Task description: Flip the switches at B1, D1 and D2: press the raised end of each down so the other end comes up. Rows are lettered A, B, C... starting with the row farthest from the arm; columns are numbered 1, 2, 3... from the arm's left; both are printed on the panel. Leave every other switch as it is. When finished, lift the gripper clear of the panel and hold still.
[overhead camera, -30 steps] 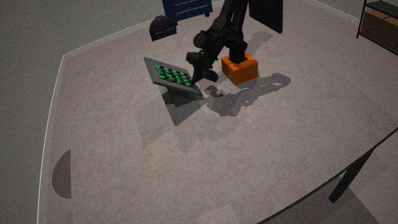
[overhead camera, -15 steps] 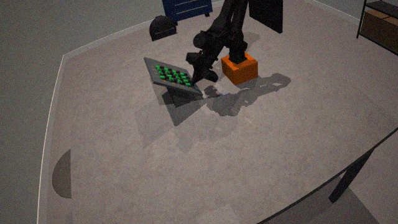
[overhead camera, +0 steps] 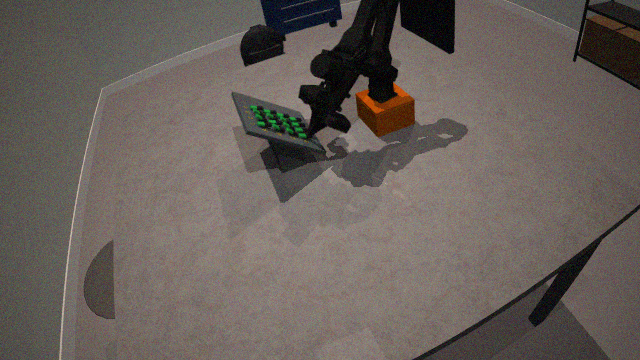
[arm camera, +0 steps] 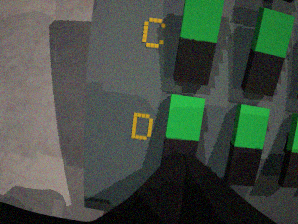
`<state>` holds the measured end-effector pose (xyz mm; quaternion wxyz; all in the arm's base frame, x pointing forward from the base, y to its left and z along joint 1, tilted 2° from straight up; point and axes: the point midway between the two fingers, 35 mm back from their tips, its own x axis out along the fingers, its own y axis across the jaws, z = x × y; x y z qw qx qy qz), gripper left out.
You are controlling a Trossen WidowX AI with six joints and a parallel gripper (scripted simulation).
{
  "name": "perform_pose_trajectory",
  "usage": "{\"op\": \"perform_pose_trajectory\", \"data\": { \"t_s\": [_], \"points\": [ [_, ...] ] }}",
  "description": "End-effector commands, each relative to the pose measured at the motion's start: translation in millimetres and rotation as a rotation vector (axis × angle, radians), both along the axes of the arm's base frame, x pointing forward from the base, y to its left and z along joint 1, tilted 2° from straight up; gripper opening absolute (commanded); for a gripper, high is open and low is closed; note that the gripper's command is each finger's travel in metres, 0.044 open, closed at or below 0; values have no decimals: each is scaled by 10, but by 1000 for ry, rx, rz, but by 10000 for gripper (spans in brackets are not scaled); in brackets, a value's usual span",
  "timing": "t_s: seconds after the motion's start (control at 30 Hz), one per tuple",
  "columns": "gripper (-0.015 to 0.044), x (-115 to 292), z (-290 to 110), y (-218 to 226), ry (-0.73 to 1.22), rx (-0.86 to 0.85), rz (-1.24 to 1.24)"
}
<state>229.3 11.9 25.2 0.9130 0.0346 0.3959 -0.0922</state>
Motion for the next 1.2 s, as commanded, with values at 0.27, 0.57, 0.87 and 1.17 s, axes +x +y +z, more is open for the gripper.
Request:
{"op": "perform_pose_trajectory", "data": {
  "t_s": [0.27, 0.57, 0.87, 1.17],
  "points": [
    [0, 9, -18, 5, 2, 2, 6],
    [0, 17, -27, 3, 2, 2, 6],
    [0, 25, -36, 1, 2, 2, 6],
    [0, -166, 250, 79, 18, 6, 3]
  ]
}}
